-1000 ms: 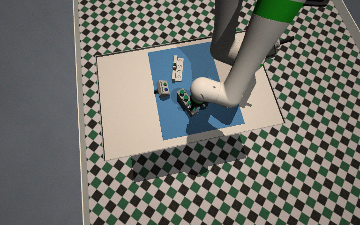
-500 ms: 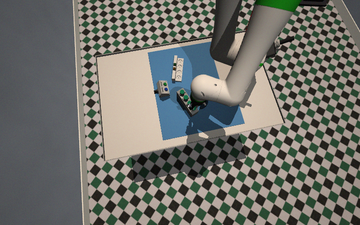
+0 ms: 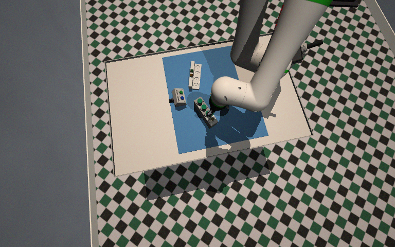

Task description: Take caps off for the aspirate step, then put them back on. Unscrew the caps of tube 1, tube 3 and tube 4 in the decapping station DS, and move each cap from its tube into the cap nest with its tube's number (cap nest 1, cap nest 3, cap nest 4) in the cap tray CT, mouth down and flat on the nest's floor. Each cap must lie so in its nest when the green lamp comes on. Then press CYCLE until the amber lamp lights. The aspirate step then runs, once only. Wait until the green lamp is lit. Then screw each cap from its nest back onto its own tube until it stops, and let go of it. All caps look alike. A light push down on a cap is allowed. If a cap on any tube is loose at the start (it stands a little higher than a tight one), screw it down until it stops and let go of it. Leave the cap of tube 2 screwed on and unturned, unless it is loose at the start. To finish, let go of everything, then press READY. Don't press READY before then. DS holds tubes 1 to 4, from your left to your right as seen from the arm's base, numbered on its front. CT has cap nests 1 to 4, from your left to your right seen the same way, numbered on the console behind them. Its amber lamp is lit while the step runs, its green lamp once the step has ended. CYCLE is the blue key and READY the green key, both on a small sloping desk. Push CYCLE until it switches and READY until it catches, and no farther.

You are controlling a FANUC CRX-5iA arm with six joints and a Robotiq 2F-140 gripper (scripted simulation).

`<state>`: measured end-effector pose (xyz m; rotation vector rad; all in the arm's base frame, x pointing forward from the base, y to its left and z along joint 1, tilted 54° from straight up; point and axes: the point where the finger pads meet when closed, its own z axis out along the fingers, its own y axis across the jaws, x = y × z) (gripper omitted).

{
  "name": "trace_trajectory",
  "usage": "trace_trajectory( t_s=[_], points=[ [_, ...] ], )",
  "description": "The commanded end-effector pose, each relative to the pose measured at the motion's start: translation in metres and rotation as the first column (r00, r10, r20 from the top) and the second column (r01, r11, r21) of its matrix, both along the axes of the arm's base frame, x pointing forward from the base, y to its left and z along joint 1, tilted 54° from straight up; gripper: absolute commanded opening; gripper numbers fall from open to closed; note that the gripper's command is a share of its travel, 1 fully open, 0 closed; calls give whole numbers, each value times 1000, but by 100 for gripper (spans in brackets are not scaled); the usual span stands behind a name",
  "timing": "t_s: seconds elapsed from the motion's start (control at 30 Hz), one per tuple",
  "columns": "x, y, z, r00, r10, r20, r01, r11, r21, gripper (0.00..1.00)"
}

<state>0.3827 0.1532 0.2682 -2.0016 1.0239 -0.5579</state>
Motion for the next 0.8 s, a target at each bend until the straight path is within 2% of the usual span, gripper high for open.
trace_trajectory(
  t_s=[0.0, 0.07, 0.1, 0.17, 0.2, 0.23, 0.27, 0.3, 0.33, 0.77],
  points=[
    [9, -23, -11, 973, 212, 89, -195, 967, -164, 0],
    [9, -23, -11, 971, 221, 92, -203, 964, -171, 0],
    [11, -30, -14, 954, 273, 119, -241, 943, -231, 0],
    [11, -30, -14, 954, 273, 119, -241, 943, -231, 0],
    [14, -38, -18, 934, 327, 143, -276, 916, -291, 0],
    [14, -38, -18, 934, 327, 143, -276, 916, -291, 0],
    [16, -45, -21, 911, 380, 163, -306, 885, -351, 0],
    [16, -45, -21, 911, 380, 163, -306, 885, -351, 0],
    [19, -52, -24, 890, 420, 178, -324, 857, -400, 0],
    [37, -102, -49, 887, 427, 178, -330, 853, -404, 0]
  ],
)
